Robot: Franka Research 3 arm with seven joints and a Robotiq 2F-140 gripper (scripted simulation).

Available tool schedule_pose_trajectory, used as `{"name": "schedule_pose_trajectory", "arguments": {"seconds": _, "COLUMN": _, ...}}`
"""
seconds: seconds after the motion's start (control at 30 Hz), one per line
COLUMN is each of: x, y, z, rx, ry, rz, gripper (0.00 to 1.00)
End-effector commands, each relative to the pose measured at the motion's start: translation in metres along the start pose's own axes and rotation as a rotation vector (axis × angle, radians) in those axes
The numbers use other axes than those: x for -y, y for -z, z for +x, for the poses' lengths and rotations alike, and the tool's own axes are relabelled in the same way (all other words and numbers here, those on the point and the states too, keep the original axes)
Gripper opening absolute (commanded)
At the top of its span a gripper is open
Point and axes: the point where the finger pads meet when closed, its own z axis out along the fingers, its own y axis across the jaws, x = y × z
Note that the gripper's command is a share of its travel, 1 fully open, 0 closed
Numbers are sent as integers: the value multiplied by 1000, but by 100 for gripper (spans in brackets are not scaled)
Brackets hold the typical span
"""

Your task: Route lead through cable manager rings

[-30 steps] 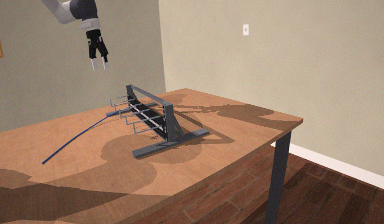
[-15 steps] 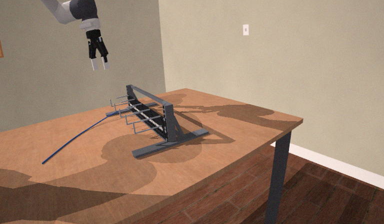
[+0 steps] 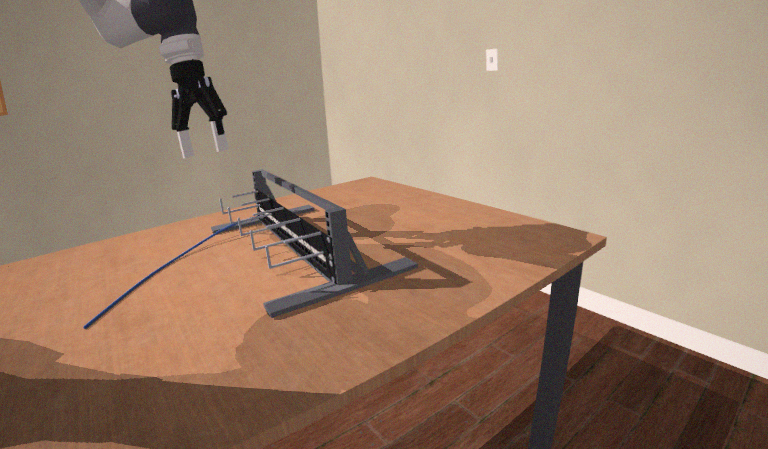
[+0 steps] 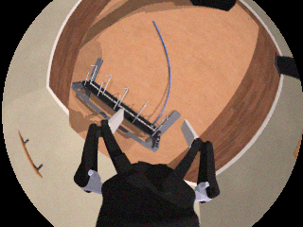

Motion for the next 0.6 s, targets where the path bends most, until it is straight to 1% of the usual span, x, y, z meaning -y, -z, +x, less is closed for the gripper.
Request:
{"name": "schedule_pose_trajectory", "arguments": {"seconds": 0.0, "x": 27, "y": -11, "z": 37, "rx": 22, "ry": 263, "rz": 2, "gripper": 100}}
{"name": "schedule_pose_trajectory", "arguments": {"seconds": 0.07, "x": 43, "y": -22, "z": 78, "rx": 14, "ry": 338, "rz": -9, "gripper": 100}}
{"name": "schedule_pose_trajectory", "arguments": {"seconds": 0.13, "x": 51, "y": -32, "z": 119, "rx": 6, "ry": 395, "rz": -24, "gripper": 100}}
{"name": "schedule_pose_trajectory", "arguments": {"seconds": 0.23, "x": 51, "y": -44, "z": 174, "rx": 2, "ry": 478, "rz": -50, "gripper": 100}}
{"name": "schedule_pose_trajectory", "arguments": {"seconds": 0.3, "x": 45, "y": -49, "z": 204, "rx": 4, "ry": 539, "rz": -70, "gripper": 100}}
{"name": "schedule_pose_trajectory", "arguments": {"seconds": 0.4, "x": 37, "y": -54, "z": 234, "rx": 17, "ry": 638, "rz": -97, "gripper": 100}}
{"name": "schedule_pose_trajectory", "arguments": {"seconds": 0.47, "x": 37, "y": -54, "z": 234, "rx": 17, "ry": 638, "rz": -97, "gripper": 100}}
{"name": "schedule_pose_trajectory", "arguments": {"seconds": 0.5, "x": 34, "y": -54, "z": 240, "rx": 37, "ry": 725, "rz": -111, "gripper": 100}}
{"name": "schedule_pose_trajectory", "arguments": {"seconds": 0.57, "x": 32, "y": -55, "z": 247, "rx": 51, "ry": 780, "rz": -121, "gripper": 100}}
